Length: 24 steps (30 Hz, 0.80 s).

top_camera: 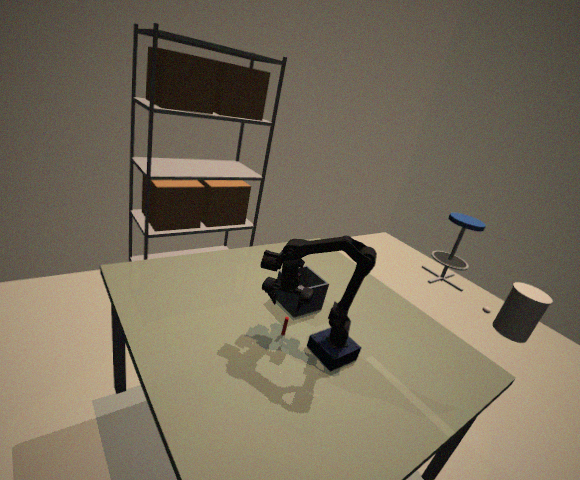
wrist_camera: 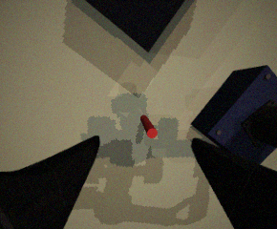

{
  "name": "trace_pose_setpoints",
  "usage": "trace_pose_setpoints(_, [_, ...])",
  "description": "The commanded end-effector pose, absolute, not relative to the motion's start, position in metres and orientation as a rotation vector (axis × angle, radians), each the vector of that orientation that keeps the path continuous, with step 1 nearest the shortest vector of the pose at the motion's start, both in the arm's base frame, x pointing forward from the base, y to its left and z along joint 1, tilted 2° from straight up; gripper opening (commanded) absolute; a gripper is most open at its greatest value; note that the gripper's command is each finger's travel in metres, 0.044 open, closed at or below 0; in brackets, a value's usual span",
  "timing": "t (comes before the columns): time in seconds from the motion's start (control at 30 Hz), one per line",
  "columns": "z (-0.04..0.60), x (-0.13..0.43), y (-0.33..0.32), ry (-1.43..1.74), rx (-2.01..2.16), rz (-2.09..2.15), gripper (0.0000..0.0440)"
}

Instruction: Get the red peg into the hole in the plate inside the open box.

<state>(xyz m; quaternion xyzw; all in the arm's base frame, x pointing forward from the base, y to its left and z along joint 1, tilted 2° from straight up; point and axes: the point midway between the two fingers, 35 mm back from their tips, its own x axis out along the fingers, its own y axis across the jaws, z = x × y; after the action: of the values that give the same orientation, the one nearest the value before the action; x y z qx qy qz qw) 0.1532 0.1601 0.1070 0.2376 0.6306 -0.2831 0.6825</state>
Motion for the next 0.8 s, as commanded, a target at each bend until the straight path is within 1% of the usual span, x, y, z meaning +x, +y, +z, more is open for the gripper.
trace_pose_setpoints(0.0, [0.1, 0.148, 0.156, 1.433, 0.566, -0.68, 0.044])
trace_pose_setpoints(0.57, [0.043, 0.137, 0.145, 1.468, 0.711, -0.835, 0.0435])
trace_pose_setpoints(0.7, [0.033, 0.137, 0.145, 1.465, 0.739, -0.853, 0.0411])
trace_pose_setpoints(0.77, [0.028, 0.138, 0.146, 1.467, 0.75, -0.855, 0.037])
